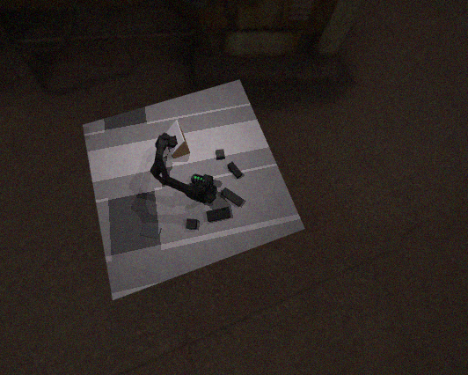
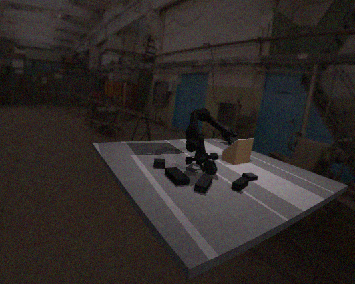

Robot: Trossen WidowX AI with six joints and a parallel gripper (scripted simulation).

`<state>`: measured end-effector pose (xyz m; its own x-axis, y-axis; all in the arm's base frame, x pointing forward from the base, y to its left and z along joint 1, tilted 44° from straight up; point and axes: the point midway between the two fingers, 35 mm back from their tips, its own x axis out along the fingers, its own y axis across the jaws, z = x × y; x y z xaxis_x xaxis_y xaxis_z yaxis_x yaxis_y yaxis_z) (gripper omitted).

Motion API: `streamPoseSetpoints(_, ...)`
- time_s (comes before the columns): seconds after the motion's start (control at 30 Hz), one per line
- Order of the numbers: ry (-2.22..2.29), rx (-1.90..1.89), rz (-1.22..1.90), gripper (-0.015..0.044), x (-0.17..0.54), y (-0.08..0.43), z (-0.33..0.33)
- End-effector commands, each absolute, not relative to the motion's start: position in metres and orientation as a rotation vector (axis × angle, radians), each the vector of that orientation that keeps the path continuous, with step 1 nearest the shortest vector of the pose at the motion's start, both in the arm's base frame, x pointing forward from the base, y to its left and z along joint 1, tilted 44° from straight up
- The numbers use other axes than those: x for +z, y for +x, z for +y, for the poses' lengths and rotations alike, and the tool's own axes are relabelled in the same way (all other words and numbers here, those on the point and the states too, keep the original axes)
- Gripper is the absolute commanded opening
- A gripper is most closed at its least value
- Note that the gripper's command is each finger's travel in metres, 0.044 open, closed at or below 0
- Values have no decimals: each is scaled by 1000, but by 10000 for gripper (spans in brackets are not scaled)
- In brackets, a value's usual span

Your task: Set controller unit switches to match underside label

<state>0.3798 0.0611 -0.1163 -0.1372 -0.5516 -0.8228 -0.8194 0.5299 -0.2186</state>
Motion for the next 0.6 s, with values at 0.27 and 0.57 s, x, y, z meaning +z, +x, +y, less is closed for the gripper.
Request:
streamPoseSetpoints(0.27, -1135, 360, 1825, 0, -124, 366, 68)
streamPoseSetpoints(0.57, -1135, 361, 1825, 0, -128, 360, 71)
